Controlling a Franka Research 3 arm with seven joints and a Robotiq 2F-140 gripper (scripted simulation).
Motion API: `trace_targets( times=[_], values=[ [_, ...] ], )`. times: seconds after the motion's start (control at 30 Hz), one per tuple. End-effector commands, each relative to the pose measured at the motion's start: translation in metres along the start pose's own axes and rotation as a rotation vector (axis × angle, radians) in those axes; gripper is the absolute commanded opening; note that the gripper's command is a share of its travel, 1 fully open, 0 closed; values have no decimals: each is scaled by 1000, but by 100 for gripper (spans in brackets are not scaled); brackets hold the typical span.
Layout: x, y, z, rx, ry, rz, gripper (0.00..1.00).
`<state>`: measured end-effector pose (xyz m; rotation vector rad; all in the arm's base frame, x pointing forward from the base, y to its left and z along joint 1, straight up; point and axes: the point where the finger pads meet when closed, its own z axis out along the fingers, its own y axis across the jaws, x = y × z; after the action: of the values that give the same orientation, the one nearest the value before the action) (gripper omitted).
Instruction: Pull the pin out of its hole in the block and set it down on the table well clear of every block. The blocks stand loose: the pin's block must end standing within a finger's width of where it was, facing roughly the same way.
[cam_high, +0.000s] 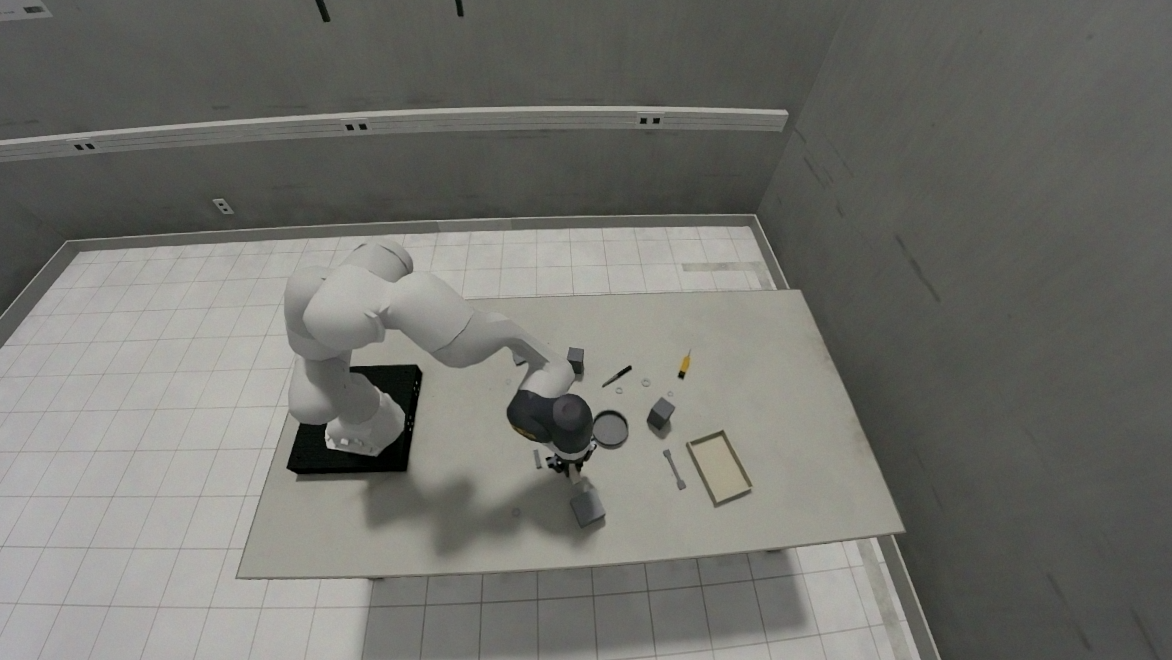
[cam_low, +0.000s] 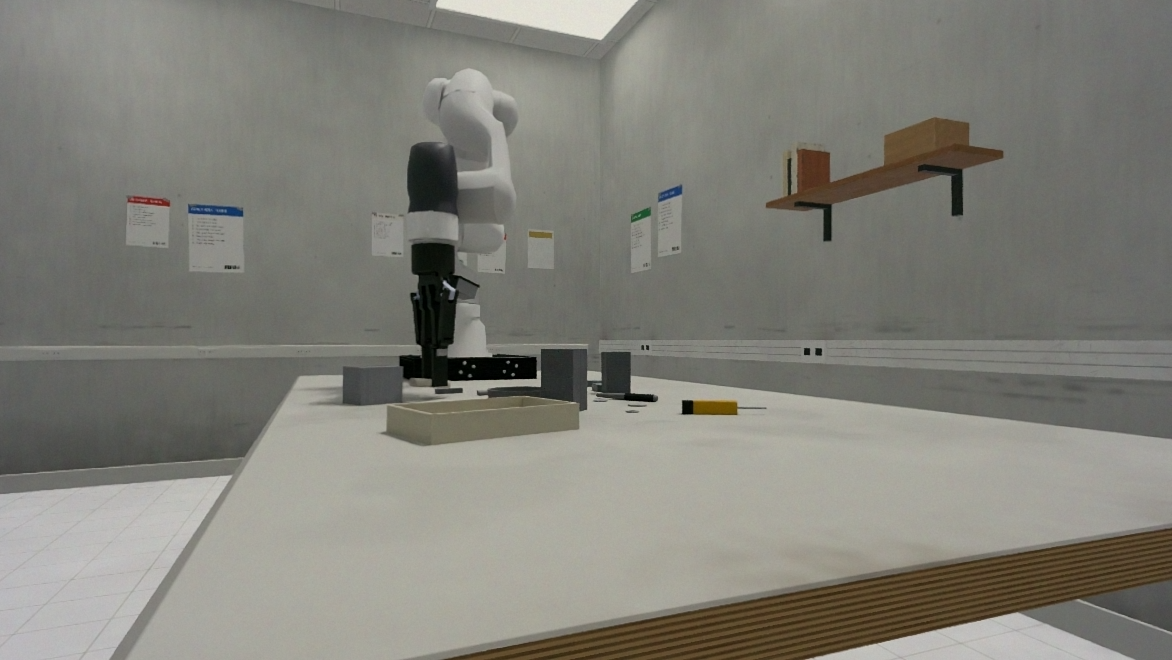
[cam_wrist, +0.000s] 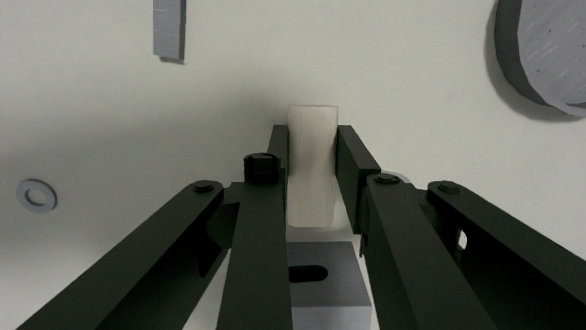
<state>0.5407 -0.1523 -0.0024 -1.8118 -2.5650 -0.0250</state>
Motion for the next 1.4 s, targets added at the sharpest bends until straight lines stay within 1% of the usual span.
trace_targets(
  times=[0.0,0.2,0.63,0.93,1.37],
  values=[
    [2,1,-3,-3,25,-8,10],
    [2,2,-6,-8,47,-11,10],
    [2,2,-6,-7,50,-12,10],
    [3,-1,-8,1,90,-23,10],
    [4,-1,-8,2,93,-24,10]
  ],
)
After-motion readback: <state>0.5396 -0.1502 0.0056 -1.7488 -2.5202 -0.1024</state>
